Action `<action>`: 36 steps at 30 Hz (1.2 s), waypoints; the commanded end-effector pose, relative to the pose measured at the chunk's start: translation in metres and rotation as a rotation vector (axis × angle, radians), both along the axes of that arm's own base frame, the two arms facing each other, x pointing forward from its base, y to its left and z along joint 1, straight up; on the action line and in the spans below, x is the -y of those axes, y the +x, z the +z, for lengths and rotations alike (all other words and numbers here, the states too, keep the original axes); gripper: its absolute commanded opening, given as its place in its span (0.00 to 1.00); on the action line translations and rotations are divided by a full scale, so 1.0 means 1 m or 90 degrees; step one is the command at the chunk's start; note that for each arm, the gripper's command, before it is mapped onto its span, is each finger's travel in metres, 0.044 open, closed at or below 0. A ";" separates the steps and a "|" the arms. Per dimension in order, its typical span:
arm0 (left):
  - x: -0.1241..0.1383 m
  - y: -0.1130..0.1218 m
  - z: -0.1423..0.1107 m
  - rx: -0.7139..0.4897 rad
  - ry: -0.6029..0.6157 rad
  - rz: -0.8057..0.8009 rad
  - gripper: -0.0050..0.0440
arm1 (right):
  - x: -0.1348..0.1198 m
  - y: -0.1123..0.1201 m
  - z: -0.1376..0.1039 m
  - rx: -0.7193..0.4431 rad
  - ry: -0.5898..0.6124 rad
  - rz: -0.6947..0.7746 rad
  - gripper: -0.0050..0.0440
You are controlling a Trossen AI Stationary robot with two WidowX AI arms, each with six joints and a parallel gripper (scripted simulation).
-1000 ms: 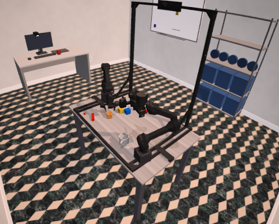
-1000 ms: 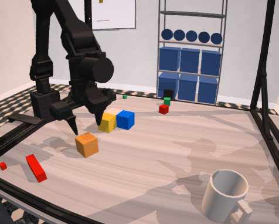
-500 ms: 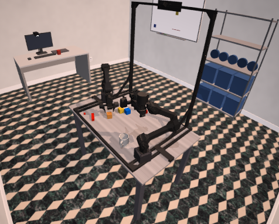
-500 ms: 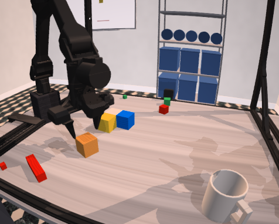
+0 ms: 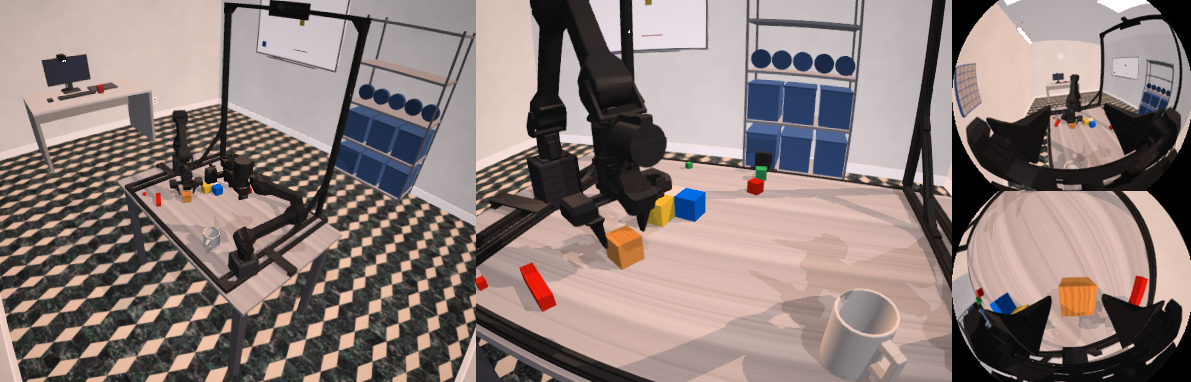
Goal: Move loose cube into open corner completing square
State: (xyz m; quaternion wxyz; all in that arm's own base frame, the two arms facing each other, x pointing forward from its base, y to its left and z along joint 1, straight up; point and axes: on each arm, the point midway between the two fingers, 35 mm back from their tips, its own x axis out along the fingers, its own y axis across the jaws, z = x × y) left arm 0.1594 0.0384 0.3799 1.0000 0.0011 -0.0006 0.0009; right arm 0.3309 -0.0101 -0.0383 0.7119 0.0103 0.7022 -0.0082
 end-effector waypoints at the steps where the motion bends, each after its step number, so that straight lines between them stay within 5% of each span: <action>1: 0.001 0.000 0.000 0.000 -0.002 -0.001 0.92 | 0.001 -0.003 -0.010 -0.009 -0.002 0.001 0.85; 21: 0.001 0.000 0.000 0.000 -0.002 -0.001 0.92 | 0.000 -0.005 -0.037 -0.009 -0.002 0.001 0.85; 24: 0.001 0.000 0.000 0.000 -0.002 -0.001 0.92 | 0.000 -0.005 -0.037 -0.009 -0.002 0.001 0.70; 36: 0.001 0.000 0.000 0.000 -0.002 -0.001 0.92 | 0.000 -0.005 -0.037 -0.009 -0.002 0.001 0.58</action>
